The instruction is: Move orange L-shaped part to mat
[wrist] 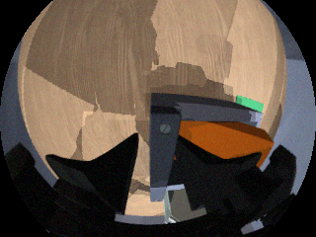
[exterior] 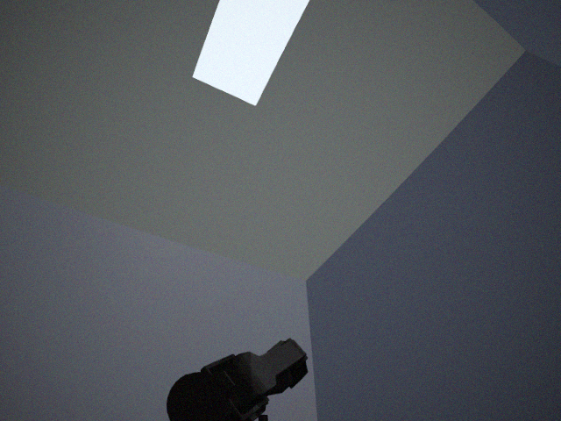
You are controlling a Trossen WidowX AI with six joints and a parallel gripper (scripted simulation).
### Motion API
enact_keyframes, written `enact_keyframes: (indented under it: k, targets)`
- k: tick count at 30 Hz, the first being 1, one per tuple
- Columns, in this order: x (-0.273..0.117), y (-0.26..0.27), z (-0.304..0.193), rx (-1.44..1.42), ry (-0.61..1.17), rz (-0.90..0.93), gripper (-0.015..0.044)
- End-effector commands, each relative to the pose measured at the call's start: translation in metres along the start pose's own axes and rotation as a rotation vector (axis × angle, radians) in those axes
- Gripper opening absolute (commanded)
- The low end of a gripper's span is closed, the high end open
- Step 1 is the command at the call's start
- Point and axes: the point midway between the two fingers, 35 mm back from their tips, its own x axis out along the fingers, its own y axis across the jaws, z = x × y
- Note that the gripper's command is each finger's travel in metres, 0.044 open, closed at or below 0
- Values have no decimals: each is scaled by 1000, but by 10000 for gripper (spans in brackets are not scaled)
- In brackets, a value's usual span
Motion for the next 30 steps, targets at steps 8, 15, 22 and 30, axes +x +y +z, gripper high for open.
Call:
enact_keyframes:
  k: [8,15,22,30]
  targets:
    - [-24,5,3,-6,-6,-9,180]
    - [-104,-4,1,-5,-4,-9,180]
    - [-104,-5,4,-2,-26,-13,180]
    - [-104,-5,4,-2,-26,-13,180]
